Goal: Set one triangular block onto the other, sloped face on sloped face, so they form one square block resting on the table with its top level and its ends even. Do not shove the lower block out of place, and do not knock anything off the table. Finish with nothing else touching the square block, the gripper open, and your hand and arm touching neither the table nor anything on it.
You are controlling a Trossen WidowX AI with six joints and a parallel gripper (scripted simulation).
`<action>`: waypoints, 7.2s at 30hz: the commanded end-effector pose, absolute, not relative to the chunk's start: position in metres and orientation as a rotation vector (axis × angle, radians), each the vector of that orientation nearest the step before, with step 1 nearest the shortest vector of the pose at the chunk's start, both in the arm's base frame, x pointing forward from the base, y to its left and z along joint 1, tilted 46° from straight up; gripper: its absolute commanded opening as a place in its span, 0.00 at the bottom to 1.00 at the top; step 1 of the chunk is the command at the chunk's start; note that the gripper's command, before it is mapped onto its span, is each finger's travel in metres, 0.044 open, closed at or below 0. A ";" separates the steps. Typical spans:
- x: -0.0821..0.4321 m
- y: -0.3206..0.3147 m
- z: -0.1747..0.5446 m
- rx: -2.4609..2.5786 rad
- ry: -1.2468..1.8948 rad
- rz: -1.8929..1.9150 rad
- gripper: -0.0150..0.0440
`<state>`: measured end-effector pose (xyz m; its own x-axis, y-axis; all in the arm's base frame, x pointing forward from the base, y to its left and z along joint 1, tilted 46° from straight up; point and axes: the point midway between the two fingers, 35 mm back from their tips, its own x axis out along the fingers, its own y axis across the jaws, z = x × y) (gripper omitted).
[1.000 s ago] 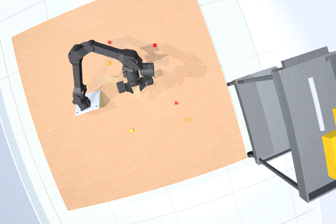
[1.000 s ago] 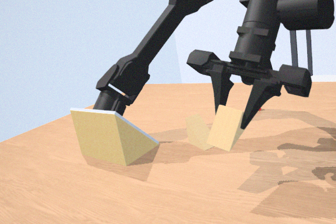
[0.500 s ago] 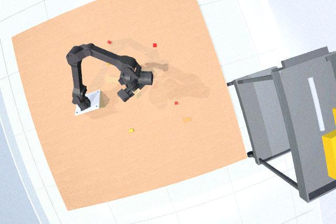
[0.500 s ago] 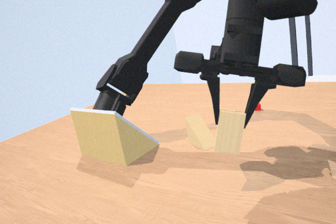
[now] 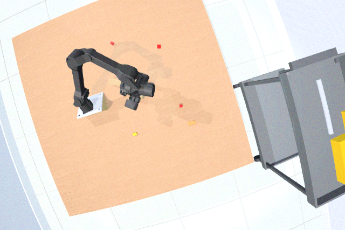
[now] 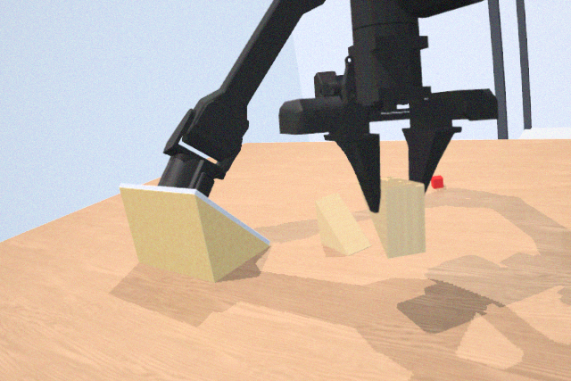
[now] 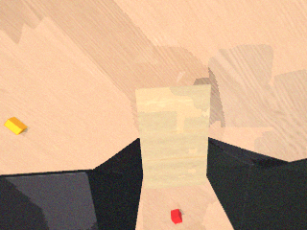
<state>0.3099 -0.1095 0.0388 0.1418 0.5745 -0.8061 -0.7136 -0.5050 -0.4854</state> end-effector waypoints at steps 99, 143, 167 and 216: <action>0.268 -0.092 0.104 0.859 1.424 0.293 0.25; 0.255 -0.085 0.121 2.045 1.548 -0.942 0.25; 0.251 -0.082 0.128 2.543 1.284 -1.801 0.25; 0.238 -0.037 0.110 2.766 0.388 -3.009 0.25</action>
